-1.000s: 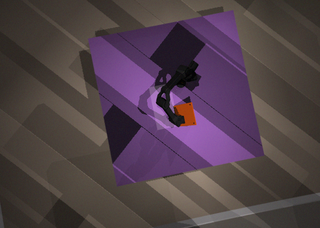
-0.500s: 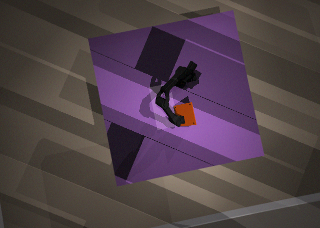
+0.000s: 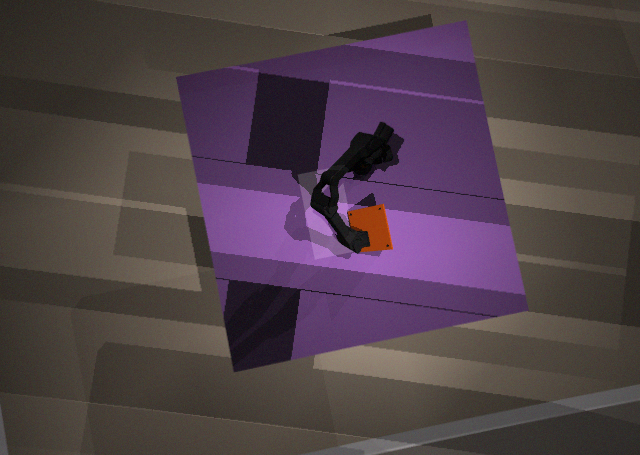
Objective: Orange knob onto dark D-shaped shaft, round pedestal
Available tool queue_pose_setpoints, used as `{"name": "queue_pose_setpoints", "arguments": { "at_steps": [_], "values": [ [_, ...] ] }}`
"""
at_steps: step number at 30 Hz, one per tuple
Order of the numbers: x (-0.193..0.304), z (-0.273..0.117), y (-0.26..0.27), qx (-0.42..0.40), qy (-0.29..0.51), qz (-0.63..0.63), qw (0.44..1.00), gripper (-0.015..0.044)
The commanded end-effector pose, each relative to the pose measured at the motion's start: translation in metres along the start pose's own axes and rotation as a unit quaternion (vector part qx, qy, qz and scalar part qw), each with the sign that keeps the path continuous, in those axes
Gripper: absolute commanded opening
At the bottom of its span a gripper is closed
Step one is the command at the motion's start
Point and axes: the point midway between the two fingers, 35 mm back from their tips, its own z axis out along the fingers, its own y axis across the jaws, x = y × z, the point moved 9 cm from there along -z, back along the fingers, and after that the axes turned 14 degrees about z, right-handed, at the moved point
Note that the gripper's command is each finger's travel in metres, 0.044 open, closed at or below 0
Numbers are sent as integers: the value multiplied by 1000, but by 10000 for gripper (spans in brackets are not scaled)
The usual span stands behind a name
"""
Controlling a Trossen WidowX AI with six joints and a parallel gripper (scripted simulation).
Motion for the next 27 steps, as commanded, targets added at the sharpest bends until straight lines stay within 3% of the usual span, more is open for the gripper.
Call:
{"name": "queue_pose_setpoints", "arguments": {
  "at_steps": [1,15,22,27],
  "values": [
    [-1,0,0,-2,-2,1,1000,0],
    [-2,-5,0,-2,-2,1,1000,0],
    [-1,-2,1,-2,-3,-98,995,0],
    [0,-1,0,-2,-3,-103,995,0]
  ]
}}
